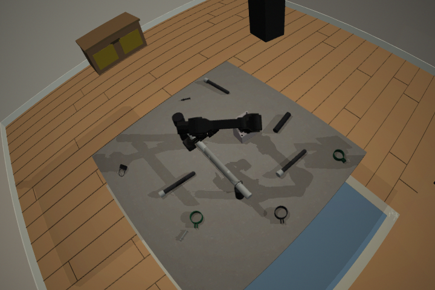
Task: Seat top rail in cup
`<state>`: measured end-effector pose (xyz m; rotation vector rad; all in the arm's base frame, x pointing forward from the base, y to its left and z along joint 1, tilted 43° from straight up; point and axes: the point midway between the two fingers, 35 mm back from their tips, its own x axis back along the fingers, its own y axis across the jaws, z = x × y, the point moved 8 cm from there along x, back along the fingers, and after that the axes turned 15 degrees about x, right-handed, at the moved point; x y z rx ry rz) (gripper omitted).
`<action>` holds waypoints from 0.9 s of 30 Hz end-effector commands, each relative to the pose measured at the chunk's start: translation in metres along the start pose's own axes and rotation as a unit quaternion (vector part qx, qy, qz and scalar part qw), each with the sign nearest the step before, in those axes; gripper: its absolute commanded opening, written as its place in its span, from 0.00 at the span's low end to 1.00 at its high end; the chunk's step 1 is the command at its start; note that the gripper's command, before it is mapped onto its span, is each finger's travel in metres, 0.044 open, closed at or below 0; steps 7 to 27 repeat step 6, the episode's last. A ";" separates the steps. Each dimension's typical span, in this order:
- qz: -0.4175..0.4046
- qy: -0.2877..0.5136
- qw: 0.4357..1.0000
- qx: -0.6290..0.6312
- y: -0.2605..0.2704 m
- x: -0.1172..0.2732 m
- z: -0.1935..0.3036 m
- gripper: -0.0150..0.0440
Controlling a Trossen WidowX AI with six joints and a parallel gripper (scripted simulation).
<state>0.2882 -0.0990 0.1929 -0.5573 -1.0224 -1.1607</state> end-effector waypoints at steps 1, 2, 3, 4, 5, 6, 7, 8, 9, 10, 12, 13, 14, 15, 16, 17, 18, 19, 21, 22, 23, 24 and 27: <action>0.002 -0.002 1.000 0.001 0.000 0.000 0.000 1.00; 0.002 -0.002 1.000 0.001 0.000 0.000 0.000 1.00; 0.002 -0.002 1.000 0.001 0.000 0.000 0.000 1.00; 0.002 -0.002 1.000 0.001 0.000 0.000 0.000 1.00; 0.002 -0.002 1.000 0.001 0.000 0.000 0.000 1.00; 0.002 -0.002 1.000 0.001 0.000 0.000 0.000 1.00; 0.002 -0.002 1.000 0.001 0.000 0.000 0.000 1.00; 0.002 -0.002 1.000 0.001 0.000 0.000 0.000 1.00; 0.002 -0.002 1.000 0.001 0.000 0.000 0.000 1.00; 0.002 -0.002 1.000 0.001 0.000 0.000 0.000 1.00; 0.002 -0.002 1.000 0.001 0.000 0.000 0.000 1.00; 0.002 -0.002 1.000 0.001 0.000 0.000 0.000 1.00; 0.002 -0.002 1.000 0.001 0.000 0.000 0.000 1.00; 0.002 -0.002 1.000 0.001 0.000 0.000 0.000 1.00; 0.002 -0.002 1.000 0.001 0.000 0.000 0.000 1.00; 0.002 -0.002 1.000 0.001 0.000 0.000 0.000 1.00; 0.002 -0.002 1.000 0.001 0.000 0.000 0.000 1.00; 0.002 -0.002 1.000 0.001 0.000 0.000 0.000 1.00; 0.002 -0.002 1.000 0.001 0.000 0.000 0.000 1.00; 0.002 -0.002 1.000 0.001 0.000 0.000 0.000 1.00; 0.002 -0.002 1.000 0.001 0.000 0.000 0.000 1.00; 0.002 -0.002 1.000 0.001 0.000 0.000 0.000 1.00; 0.002 -0.002 1.000 0.001 0.000 0.000 0.000 1.00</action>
